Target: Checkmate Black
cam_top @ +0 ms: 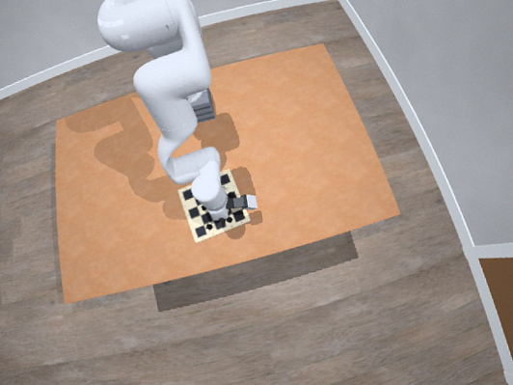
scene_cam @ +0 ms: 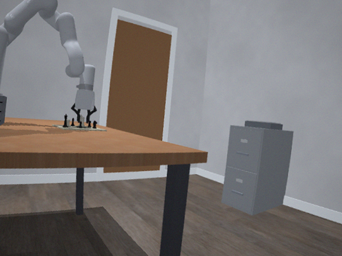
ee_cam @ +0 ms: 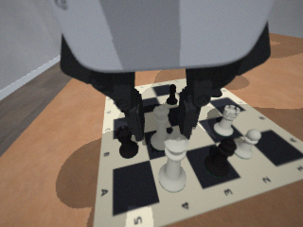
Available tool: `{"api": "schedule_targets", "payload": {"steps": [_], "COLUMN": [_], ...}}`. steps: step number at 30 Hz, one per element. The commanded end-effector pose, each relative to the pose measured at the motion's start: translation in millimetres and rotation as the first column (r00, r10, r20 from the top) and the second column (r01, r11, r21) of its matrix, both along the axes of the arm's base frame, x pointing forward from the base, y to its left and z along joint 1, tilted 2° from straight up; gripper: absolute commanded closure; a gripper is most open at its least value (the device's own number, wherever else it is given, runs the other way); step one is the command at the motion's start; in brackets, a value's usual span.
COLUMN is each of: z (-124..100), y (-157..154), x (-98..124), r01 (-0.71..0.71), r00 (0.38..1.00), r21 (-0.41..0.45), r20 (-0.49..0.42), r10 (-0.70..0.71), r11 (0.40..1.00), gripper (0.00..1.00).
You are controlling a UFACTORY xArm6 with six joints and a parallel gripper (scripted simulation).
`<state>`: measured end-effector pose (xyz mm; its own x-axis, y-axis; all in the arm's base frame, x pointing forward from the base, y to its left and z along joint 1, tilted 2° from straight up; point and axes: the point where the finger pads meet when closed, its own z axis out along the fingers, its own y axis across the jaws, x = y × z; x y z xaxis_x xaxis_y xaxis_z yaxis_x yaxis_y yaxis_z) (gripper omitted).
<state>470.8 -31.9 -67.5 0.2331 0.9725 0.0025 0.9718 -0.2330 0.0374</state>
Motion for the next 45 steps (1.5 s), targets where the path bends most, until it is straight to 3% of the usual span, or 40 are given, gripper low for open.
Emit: {"api": "schedule_targets", "payload": {"steps": [1, 35, 36, 45], "z": [0.5, 0.5, 0.5, 0.5], "y": [-0.1, -0.1, -0.1, -0.1], "x": [1.8, 1.8, 1.8, 1.8], "r01": [0.000, 0.000, 0.000, 0.000], "r00": [1.000, 1.000, 1.000, 1.000], "r21": [0.000, 0.000, 0.000, 0.000], "r20": [0.004, 0.004, 0.004, 0.004], "r10": [0.000, 0.000, 0.000, 0.000], "r11": [1.000, 1.000, 1.000, 1.000], "gripper": [0.58, 0.58, 1.00, 1.00]}}
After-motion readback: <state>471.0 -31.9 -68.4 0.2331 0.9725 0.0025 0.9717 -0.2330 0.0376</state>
